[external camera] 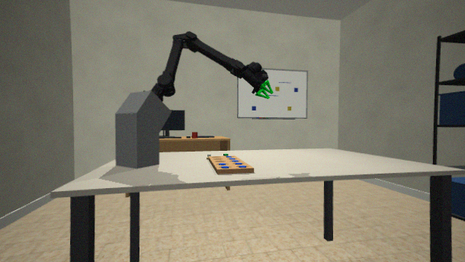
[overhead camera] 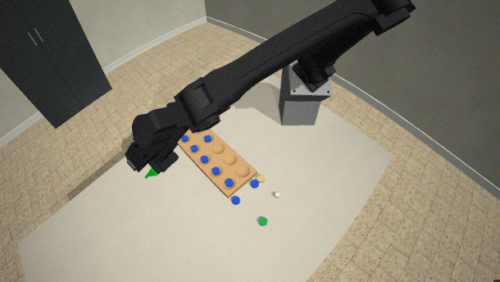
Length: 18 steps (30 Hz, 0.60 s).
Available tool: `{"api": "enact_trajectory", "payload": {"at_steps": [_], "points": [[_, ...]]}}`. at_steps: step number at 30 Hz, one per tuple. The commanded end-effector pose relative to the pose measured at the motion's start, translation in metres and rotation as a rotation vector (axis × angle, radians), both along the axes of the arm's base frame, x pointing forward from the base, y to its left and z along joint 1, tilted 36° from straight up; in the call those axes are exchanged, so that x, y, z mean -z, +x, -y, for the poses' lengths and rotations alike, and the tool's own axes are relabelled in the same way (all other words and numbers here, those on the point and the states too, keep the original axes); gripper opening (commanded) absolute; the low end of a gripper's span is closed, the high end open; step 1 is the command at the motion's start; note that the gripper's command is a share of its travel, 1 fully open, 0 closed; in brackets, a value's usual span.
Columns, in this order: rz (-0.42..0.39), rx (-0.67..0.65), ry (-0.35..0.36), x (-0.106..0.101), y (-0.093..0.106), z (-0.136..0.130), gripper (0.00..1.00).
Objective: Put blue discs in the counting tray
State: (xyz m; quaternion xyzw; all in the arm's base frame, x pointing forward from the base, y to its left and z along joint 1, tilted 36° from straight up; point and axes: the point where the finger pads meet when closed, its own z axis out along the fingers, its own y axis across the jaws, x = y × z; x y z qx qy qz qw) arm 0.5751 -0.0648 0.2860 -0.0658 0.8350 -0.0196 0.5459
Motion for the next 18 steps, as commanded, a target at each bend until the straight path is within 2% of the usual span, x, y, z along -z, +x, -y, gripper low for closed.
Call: {"api": "enact_trajectory", "payload": {"at_steps": [1, 2, 3, 5, 6, 7, 8, 11, 12, 15, 16, 18], "points": [[0.085, 0.004, 0.026, -0.057, 0.008, -0.014, 0.46], [0.2, 0.018, 0.035, -0.096, 0.001, -0.023, 0.46], [0.2, 0.018, 0.035, -0.105, 0.001, -0.026, 0.46], [0.169, 0.018, 0.038, -0.1, -0.001, -0.027, 0.46], [0.287, 0.03, 0.054, -0.137, -0.011, -0.035, 0.46], [0.287, 0.03, 0.054, -0.146, -0.012, -0.037, 0.46], [0.256, 0.031, 0.056, -0.144, -0.014, -0.039, 0.46], [0.256, 0.031, 0.056, -0.144, -0.014, -0.039, 0.46], [0.376, 0.041, 0.081, -0.191, -0.03, -0.05, 0.46], [0.36, 0.042, 0.081, -0.191, -0.03, -0.051, 0.46], [0.465, 0.051, 0.114, -0.221, -0.047, -0.057, 0.46], [0.434, 0.052, 0.114, -0.23, -0.052, -0.062, 0.46]]}}
